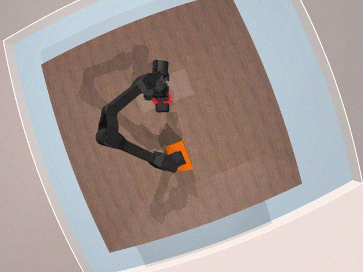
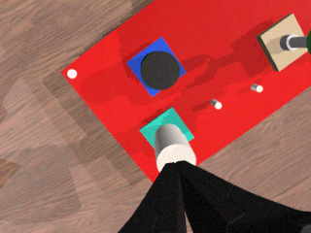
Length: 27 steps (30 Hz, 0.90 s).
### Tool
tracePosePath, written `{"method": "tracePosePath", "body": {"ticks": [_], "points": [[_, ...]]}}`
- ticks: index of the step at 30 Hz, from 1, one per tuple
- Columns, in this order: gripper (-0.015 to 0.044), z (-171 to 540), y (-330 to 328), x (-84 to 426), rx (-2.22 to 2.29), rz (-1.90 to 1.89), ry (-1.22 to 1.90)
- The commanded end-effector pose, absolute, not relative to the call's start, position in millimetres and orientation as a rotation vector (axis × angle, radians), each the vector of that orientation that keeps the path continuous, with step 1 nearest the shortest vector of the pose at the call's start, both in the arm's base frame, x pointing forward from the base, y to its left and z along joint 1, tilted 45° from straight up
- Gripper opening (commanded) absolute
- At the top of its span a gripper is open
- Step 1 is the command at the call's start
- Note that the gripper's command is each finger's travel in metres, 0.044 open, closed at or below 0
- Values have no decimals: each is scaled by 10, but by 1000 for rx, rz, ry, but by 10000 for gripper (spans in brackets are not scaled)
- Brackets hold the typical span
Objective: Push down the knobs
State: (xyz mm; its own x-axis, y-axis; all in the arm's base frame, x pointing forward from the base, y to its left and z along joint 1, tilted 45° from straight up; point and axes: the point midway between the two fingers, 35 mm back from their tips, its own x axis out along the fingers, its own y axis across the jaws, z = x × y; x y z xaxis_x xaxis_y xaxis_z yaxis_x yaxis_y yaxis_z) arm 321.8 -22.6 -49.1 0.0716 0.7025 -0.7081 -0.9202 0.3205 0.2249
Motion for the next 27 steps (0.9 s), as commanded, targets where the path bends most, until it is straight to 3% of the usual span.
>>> {"method": "tracePosePath", "body": {"ticks": [1, 9, 17, 27], "points": [[0, -444, -274, 3225, -328, 1251, 840], [210, -479, -240, 3218, -317, 1249, 842], [0, -369, -456, 3470, -401, 1196, 790], [0, -276, -511, 3614, -124, 1056, 975]]}}
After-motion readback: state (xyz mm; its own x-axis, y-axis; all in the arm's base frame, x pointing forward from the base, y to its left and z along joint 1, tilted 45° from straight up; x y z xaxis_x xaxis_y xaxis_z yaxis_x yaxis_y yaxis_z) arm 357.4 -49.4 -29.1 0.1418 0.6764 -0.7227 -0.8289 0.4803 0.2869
